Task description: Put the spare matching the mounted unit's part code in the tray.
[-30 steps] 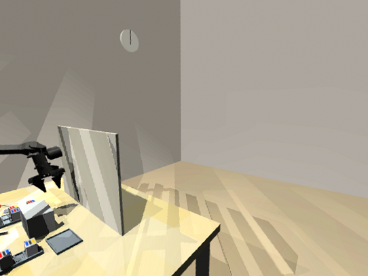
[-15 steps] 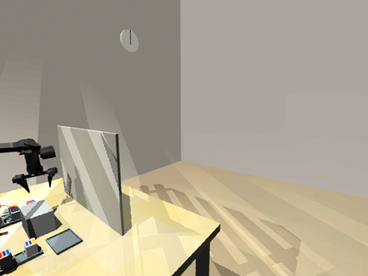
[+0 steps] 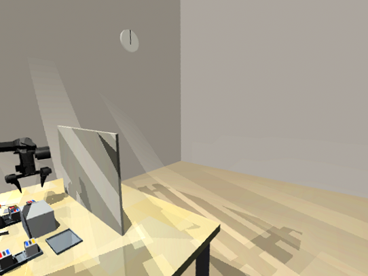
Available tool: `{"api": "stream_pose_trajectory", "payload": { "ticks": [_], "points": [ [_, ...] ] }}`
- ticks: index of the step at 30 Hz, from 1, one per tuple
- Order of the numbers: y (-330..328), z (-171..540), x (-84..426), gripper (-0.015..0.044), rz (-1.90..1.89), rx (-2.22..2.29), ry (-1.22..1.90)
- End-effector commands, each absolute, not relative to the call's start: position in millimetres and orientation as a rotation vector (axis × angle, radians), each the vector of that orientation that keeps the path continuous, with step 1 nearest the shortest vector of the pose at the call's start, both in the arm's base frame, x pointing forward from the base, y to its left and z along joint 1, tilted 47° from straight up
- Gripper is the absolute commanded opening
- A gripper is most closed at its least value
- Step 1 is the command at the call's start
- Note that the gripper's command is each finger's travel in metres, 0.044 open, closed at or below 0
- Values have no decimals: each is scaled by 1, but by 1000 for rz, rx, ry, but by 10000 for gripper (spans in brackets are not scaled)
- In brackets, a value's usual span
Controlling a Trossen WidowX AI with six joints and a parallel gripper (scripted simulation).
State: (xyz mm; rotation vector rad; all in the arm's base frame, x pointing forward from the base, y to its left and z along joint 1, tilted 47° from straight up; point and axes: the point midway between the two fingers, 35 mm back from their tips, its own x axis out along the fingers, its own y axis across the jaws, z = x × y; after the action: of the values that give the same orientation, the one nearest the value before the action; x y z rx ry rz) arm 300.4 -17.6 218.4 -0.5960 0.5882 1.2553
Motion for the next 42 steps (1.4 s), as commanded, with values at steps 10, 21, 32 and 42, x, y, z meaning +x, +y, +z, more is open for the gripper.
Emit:
{"api": "stream_pose_trajectory", "payload": {
  "ticks": [10,21,32,42],
  "points": [
    [15,196,305,300,1274,-588,578],
    [21,189,307,300,1273,-589,579],
    [33,177,312,300,1273,-591,580],
    [44,166,316,300,1273,-591,580]
  ]
}}
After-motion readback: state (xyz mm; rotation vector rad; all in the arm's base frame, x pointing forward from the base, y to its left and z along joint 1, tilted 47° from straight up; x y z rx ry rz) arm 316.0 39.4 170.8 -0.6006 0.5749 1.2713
